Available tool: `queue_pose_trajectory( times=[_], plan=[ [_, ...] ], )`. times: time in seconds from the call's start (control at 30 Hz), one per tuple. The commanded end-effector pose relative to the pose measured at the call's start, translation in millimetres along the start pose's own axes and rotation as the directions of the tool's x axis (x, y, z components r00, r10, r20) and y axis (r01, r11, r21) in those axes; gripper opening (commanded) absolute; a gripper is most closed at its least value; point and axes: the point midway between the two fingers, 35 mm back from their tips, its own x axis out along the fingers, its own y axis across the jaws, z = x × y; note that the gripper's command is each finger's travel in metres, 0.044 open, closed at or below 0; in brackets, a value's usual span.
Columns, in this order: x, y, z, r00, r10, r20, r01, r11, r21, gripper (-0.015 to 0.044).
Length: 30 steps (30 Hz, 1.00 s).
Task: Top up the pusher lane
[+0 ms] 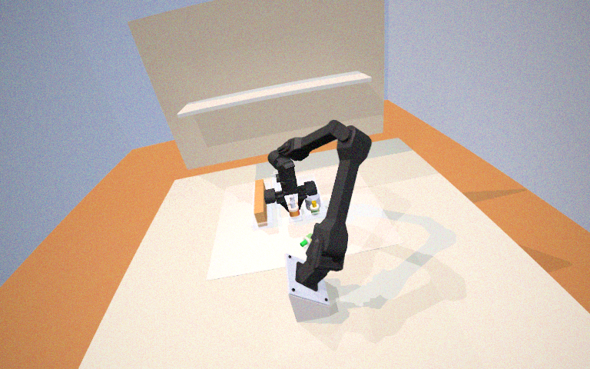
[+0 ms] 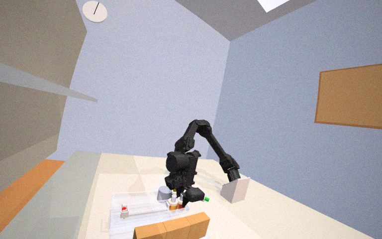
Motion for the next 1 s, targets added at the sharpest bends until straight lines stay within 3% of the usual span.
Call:
queue_pose_trajectory(
  times=[0.0,0.97],
  plan=[
    [2.6,-3.4,3.1,1.000,-0.009,0.008,0.008,1.000,0.012,0.0000],
    [3.7,-3.3,-0.7,1.000,-0.009,0.008,0.008,1.000,0.012,0.0000]
  ],
)
